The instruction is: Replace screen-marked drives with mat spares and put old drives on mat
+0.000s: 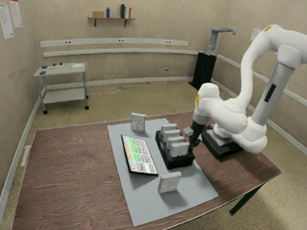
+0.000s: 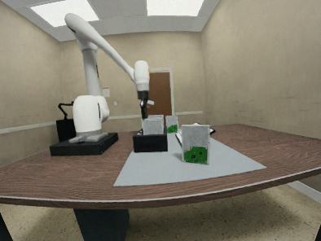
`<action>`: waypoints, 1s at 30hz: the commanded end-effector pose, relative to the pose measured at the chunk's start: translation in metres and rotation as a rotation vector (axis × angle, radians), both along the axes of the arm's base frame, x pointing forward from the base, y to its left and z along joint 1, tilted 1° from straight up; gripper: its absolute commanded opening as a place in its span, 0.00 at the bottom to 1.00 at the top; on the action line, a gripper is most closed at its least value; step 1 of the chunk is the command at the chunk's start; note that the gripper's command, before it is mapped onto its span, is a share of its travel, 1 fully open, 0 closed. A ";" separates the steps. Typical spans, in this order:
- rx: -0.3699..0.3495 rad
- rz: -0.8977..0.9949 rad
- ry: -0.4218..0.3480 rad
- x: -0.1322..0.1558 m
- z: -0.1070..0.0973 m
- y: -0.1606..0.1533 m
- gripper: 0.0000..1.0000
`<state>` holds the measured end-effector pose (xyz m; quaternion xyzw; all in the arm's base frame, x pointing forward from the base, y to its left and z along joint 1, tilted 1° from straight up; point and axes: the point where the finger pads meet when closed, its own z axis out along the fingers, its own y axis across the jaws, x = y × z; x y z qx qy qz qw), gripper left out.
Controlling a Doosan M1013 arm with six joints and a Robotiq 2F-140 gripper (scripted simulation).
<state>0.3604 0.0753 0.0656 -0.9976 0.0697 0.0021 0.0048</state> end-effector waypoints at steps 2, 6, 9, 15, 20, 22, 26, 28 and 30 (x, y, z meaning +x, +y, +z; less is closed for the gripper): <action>0.000 0.000 -0.001 0.000 0.002 0.000 0.10; 0.000 0.000 -0.001 0.000 0.004 0.000 0.10; 0.000 0.000 -0.001 0.000 0.005 0.000 0.10; 0.000 0.000 -0.001 0.000 0.005 0.000 0.10; 0.000 0.000 -0.001 0.000 0.006 0.000 0.10; 0.000 0.000 -0.001 0.000 0.008 0.000 0.10; 0.000 0.000 -0.001 0.000 0.014 0.000 0.10; 0.000 0.000 -0.001 0.000 0.019 0.000 0.10; 0.000 0.000 -0.001 0.000 0.025 0.000 0.10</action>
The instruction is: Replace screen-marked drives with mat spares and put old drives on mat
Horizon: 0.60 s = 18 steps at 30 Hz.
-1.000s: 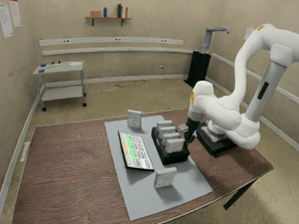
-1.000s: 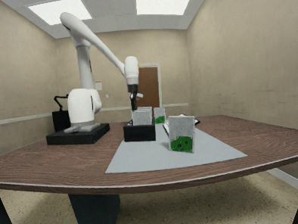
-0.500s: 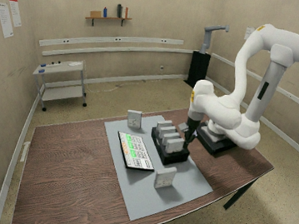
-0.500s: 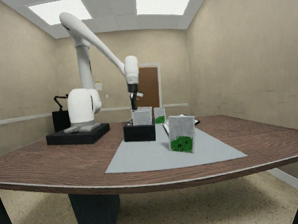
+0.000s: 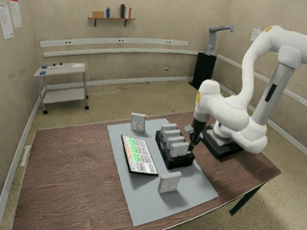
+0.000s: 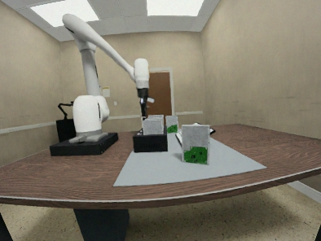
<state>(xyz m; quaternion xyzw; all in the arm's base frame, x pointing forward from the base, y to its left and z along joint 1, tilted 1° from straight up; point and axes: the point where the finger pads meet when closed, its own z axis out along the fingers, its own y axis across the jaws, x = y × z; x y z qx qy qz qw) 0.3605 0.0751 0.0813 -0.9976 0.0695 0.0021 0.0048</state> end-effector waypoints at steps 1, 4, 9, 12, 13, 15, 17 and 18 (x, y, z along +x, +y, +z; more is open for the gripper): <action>0.000 0.000 -0.001 0.000 0.009 0.000 0.10; 0.000 0.000 -0.001 0.000 0.016 0.000 0.10; 0.000 0.000 -0.001 0.000 0.037 0.000 0.10; 0.000 0.000 -0.001 0.001 0.050 0.000 0.10; 0.000 0.000 -0.001 0.001 0.055 0.000 0.10; 0.000 0.000 -0.001 0.001 0.063 -0.001 0.10; 0.000 0.000 -0.001 0.001 0.071 -0.001 0.10; 0.000 0.000 -0.001 0.001 0.071 -0.001 0.10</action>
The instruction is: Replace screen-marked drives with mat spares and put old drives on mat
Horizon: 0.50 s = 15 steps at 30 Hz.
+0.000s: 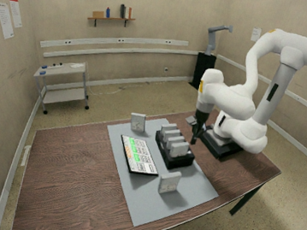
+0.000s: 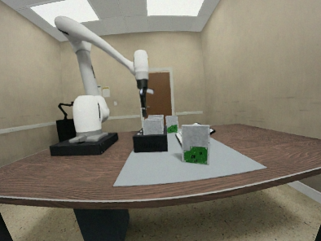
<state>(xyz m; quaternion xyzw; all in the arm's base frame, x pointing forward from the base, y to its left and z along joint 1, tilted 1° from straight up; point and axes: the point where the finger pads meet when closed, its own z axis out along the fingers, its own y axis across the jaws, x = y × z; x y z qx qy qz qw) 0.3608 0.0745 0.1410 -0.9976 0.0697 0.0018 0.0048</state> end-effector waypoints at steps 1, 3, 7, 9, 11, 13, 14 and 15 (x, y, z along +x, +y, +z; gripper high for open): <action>0.000 0.000 0.000 0.000 0.011 0.000 0.10; 0.000 0.000 0.000 0.000 0.018 0.000 0.10; 0.000 0.000 0.000 0.000 0.028 0.000 0.10; 0.000 0.000 0.000 0.000 0.031 0.000 0.10; 0.000 0.000 0.000 0.000 0.034 0.000 0.10; 0.000 0.000 0.000 0.000 0.035 0.000 0.10; 0.000 0.000 0.000 0.000 0.035 0.000 0.10; 0.000 0.000 0.000 0.000 0.035 0.000 0.10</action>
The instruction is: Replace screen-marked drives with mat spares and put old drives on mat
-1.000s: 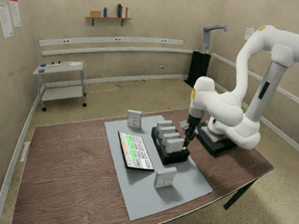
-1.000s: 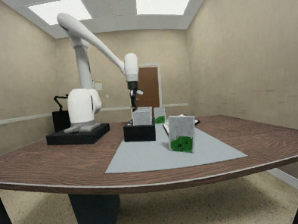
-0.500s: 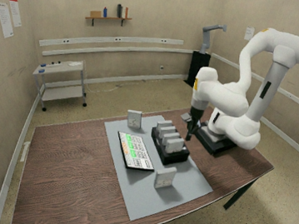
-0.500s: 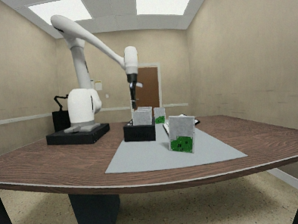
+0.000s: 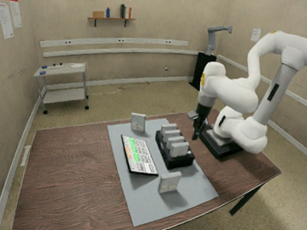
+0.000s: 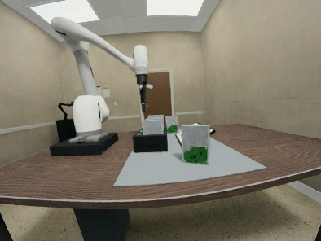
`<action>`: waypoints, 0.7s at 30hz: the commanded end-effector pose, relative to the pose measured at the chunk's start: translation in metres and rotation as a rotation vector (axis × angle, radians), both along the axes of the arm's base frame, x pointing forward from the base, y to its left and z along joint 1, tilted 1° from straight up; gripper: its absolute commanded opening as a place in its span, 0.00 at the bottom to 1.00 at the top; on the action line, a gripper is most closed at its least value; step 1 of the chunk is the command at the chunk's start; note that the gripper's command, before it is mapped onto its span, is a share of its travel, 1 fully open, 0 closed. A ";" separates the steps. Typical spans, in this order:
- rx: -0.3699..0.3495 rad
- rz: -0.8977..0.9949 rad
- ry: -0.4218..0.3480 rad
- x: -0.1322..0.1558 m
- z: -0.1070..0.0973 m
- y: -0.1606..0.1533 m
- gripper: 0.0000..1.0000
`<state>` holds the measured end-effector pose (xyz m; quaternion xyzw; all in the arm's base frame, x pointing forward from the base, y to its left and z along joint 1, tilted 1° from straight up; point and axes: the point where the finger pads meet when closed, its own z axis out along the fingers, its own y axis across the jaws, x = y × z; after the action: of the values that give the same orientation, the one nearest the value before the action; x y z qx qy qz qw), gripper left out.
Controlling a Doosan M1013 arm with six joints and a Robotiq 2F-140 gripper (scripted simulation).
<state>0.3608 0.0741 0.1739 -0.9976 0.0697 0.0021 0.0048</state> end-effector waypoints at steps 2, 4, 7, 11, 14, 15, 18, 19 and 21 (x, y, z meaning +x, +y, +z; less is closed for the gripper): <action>0.001 0.000 -0.001 0.000 0.002 0.000 0.10; 0.001 0.001 -0.001 0.000 0.002 0.000 0.10; 0.001 0.033 -0.001 0.002 0.002 0.000 0.10; 0.001 0.207 -0.003 0.011 0.003 -0.001 0.10; 0.001 0.396 -0.005 0.022 0.003 -0.002 0.10; -0.001 0.436 -0.005 0.027 0.003 -0.003 0.10; -0.009 0.571 -0.007 0.042 0.003 -0.004 0.10; -0.009 0.571 -0.007 0.042 0.003 -0.004 0.10; -0.012 0.705 -0.008 0.047 0.003 -0.005 0.10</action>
<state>0.3935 0.0709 0.1767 -0.9867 -0.1619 -0.0009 -0.0124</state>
